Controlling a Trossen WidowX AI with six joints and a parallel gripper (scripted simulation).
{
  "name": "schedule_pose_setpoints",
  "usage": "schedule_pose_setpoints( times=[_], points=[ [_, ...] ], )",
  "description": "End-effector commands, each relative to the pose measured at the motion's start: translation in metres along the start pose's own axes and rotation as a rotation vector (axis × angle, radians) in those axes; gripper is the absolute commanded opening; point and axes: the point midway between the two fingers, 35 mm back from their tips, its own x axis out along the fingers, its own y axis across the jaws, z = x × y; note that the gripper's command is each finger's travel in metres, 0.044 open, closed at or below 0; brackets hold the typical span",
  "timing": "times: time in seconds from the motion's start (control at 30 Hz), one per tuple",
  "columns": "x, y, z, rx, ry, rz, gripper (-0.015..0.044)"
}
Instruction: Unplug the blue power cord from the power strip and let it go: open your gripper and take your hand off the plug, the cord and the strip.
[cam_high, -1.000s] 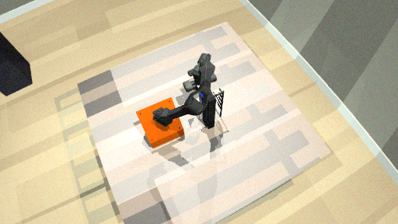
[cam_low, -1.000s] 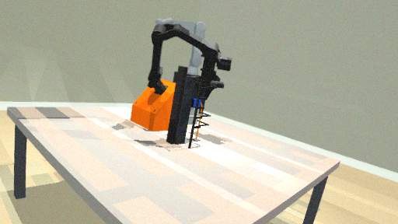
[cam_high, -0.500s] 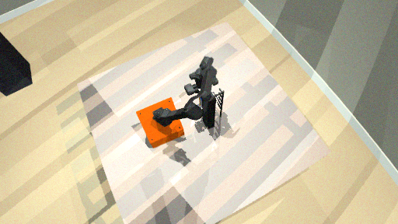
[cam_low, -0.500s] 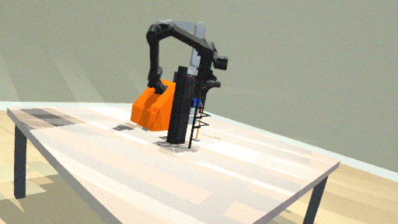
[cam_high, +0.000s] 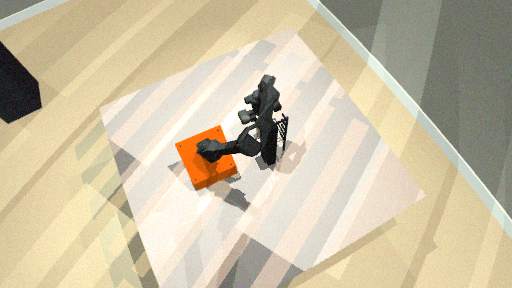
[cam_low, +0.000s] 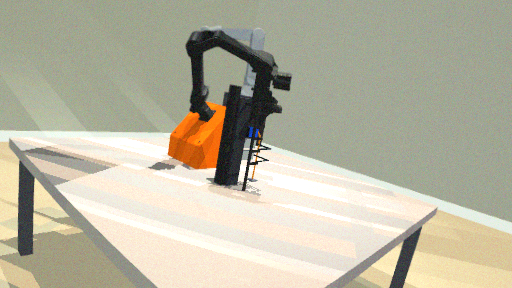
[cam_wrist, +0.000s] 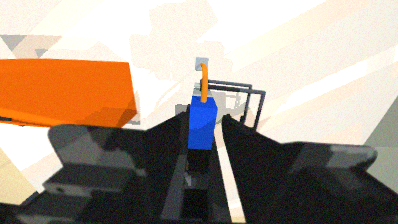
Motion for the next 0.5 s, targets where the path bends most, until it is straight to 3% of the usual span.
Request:
schedule_pose_setpoints(
  times=[0.0,0.3,0.47],
  points=[
    [0.0080,0.0014,-0.0019,-0.005,0.006,0.005,0.0160],
    [0.0105,0.0015,-0.0020,-0.005,0.007,0.005,0.0160],
    [0.0081,0.0006,-0.0008,0.000,0.001,0.003,0.0048]
  ],
)
